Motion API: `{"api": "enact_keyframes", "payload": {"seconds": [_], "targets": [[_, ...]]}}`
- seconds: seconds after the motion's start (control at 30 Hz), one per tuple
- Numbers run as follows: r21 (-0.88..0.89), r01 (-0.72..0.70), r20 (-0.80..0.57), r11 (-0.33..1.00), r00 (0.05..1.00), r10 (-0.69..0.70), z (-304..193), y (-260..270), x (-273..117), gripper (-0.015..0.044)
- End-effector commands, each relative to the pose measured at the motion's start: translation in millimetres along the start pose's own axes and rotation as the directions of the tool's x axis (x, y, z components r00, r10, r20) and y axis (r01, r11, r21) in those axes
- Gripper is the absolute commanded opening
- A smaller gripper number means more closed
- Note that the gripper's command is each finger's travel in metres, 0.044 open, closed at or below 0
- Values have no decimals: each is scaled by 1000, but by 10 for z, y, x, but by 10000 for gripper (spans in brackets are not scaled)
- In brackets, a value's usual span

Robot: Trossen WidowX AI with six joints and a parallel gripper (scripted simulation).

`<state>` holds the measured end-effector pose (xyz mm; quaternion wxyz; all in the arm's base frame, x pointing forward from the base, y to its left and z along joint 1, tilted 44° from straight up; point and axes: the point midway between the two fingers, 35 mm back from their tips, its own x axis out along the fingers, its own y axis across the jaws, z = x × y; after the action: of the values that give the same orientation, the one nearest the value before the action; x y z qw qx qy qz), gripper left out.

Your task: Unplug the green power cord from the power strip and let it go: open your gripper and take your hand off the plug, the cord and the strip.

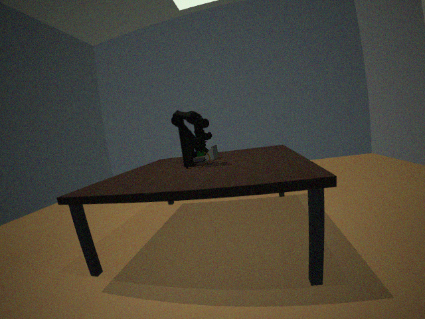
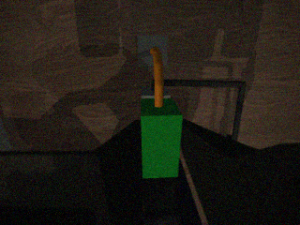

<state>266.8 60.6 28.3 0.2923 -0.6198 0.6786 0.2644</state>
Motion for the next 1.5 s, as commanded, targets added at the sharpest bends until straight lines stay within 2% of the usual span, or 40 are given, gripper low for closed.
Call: {"api": "enact_keyframes", "payload": {"seconds": [0.0,1.17,1.47], "targets": [[0,-1,0,1000,1000,1,0,1,-3,2],[-3,2,4,1000,1000,-2,518,-3,-57,0],[-4,3,0,1000,1000,-3,430,-13,-30,236]]}}
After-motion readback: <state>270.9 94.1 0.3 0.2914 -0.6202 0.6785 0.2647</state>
